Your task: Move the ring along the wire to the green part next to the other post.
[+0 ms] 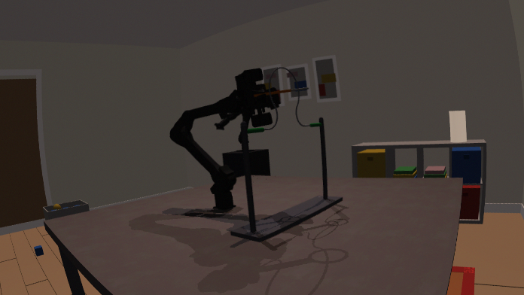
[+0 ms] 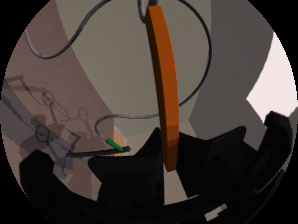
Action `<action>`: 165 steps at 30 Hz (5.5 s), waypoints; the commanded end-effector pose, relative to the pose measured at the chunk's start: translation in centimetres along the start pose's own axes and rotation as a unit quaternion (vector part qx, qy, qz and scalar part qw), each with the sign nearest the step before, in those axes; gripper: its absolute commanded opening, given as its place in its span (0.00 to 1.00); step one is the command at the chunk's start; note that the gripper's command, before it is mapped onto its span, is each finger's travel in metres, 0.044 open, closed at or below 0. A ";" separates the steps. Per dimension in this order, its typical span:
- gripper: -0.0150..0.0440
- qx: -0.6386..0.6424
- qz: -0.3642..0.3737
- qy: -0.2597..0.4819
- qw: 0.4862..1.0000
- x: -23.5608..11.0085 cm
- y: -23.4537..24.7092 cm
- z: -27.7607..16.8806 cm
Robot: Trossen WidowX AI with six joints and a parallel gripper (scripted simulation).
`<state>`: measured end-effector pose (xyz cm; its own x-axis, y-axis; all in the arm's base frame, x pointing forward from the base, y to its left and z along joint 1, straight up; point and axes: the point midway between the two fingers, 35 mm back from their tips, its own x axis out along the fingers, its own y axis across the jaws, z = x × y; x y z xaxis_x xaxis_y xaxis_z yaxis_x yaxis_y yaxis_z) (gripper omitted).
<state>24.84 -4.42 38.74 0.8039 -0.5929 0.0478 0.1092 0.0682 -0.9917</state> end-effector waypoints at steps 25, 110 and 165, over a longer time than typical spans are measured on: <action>0.00 -0.155 -0.105 -0.020 0.982 -0.1 -1.7 0.1; 0.00 0.235 0.147 0.009 0.961 -0.8 16.3 -1.1; 0.00 0.568 0.339 0.032 0.750 -8.5 23.5 10.2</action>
<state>26.45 10.04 16.31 0.8749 -0.1451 -0.4621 0.1375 0.9892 -0.0504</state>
